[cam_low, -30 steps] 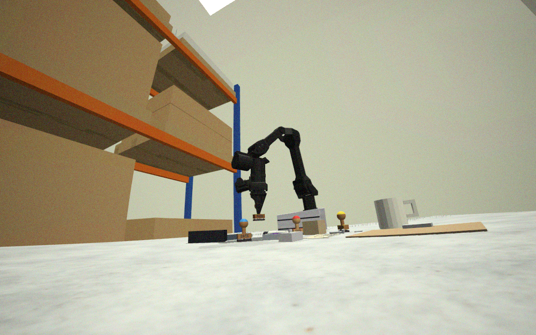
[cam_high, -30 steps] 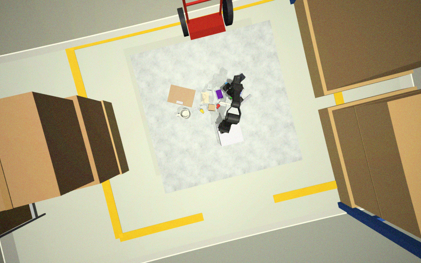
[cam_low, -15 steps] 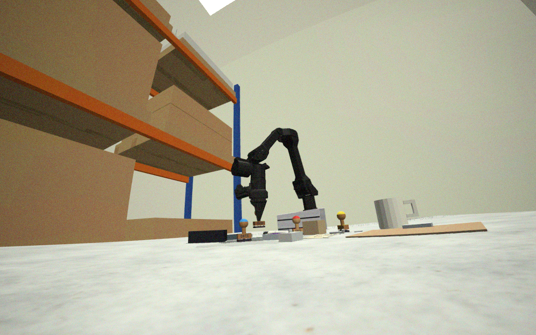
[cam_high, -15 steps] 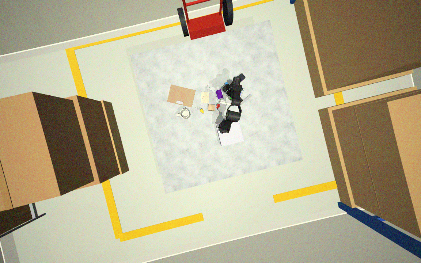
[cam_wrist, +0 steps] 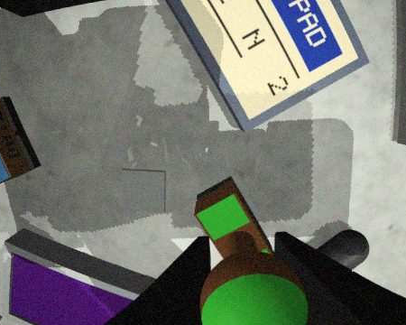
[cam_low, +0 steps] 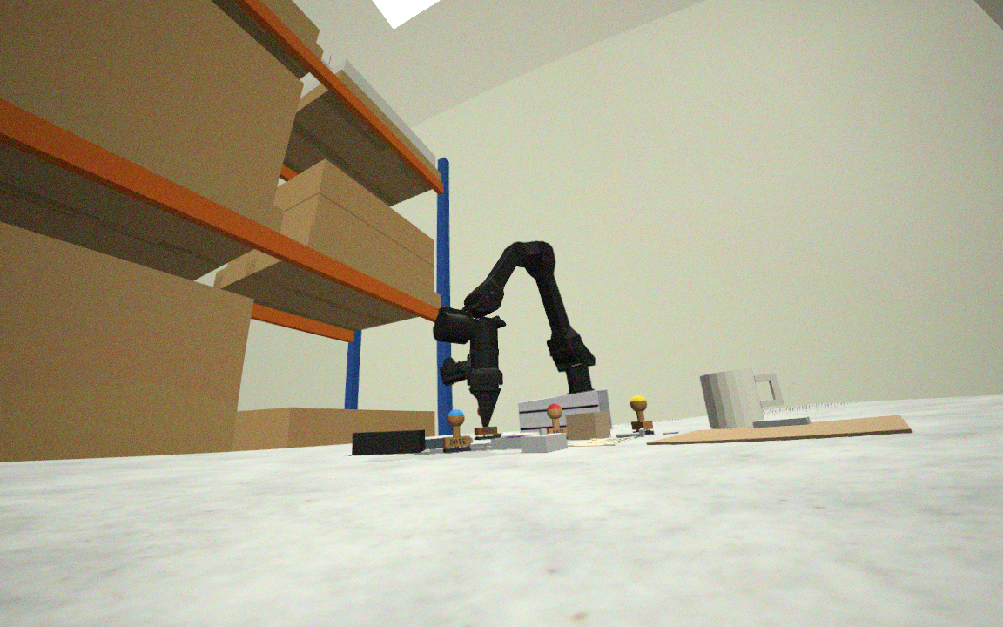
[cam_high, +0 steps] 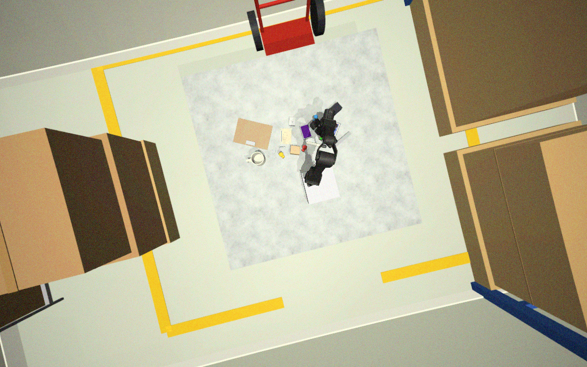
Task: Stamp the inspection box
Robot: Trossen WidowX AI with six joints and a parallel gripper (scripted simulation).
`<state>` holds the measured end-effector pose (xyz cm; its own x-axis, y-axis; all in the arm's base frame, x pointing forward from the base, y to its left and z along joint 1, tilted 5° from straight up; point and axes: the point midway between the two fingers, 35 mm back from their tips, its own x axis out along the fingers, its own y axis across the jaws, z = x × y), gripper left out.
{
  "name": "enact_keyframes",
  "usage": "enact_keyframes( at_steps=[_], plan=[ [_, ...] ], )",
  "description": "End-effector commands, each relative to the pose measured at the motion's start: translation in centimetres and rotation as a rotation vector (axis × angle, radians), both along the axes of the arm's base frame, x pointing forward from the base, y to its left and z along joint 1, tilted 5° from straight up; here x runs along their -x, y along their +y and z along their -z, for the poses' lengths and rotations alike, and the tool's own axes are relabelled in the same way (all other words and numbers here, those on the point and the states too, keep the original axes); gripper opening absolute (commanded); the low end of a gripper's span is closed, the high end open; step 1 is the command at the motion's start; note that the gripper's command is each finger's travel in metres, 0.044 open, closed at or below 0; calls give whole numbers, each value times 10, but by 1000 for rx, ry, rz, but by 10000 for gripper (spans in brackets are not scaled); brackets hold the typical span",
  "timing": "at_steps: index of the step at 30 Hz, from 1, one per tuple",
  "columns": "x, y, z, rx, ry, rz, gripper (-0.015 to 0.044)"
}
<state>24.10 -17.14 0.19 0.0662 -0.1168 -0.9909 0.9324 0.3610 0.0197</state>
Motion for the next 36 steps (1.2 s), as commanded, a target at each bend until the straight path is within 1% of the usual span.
enact_keyframes(
  at_steps=[1,5,15,18,19,24,26,36],
  plan=[
    [1,1,9,-8,6,-5,0],
    [1,1,9,-8,6,-5,0],
    [1,0,5,-2,3,0,263],
    [0,0,3,-2,3,0,266],
    [0,0,-5,-2,3,0,266],
    [4,5,-87,-6,5,-4,266],
    [9,9,-108,-8,5,-5,266],
    [10,10,-111,-8,6,-5,266]
  ],
)
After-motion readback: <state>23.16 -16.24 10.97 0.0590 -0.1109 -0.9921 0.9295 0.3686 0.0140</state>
